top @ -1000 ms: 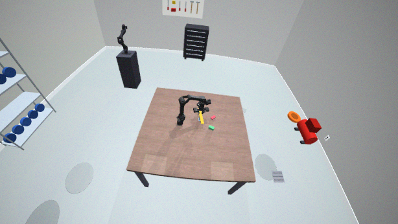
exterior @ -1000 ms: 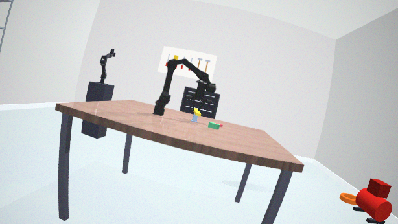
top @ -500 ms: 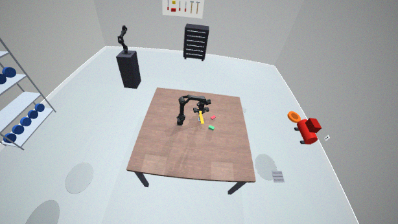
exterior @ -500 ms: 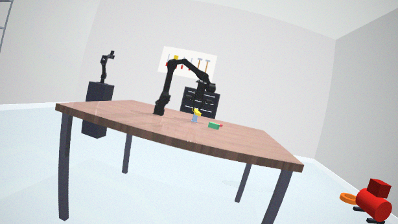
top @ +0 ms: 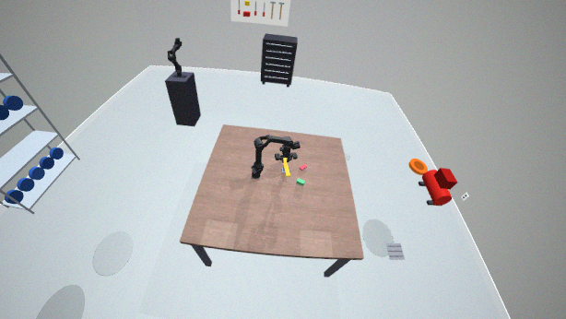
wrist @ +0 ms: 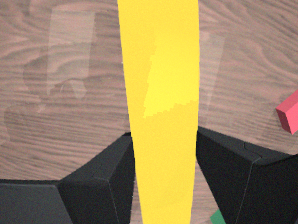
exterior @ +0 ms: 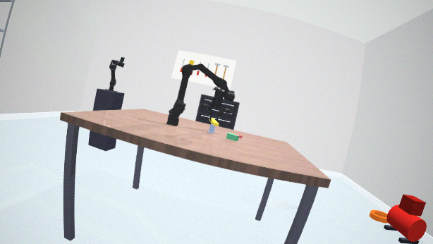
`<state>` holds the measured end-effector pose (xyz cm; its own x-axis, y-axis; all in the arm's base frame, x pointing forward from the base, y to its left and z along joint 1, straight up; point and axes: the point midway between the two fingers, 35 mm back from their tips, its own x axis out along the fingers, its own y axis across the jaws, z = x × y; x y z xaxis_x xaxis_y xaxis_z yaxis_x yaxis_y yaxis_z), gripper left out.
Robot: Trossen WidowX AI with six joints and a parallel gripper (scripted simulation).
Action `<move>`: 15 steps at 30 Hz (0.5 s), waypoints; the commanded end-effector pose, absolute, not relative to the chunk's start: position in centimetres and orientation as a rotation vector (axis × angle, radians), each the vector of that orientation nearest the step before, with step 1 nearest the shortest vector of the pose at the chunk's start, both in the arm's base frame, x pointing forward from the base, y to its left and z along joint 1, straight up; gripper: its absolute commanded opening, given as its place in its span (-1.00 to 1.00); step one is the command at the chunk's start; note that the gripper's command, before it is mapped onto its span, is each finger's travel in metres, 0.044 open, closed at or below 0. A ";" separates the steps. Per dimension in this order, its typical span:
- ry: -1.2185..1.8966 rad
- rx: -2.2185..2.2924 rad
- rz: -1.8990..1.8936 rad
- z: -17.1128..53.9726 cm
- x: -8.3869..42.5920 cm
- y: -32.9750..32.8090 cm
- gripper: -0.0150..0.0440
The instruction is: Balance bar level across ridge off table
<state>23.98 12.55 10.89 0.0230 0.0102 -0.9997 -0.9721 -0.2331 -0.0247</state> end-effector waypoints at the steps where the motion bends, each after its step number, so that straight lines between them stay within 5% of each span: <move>1: 1.064 -1.386 1.369 10.6 23.9 12.6 -0.49; 15: 1.064 -1.386 1.369 10.5 23.9 12.6 -0.49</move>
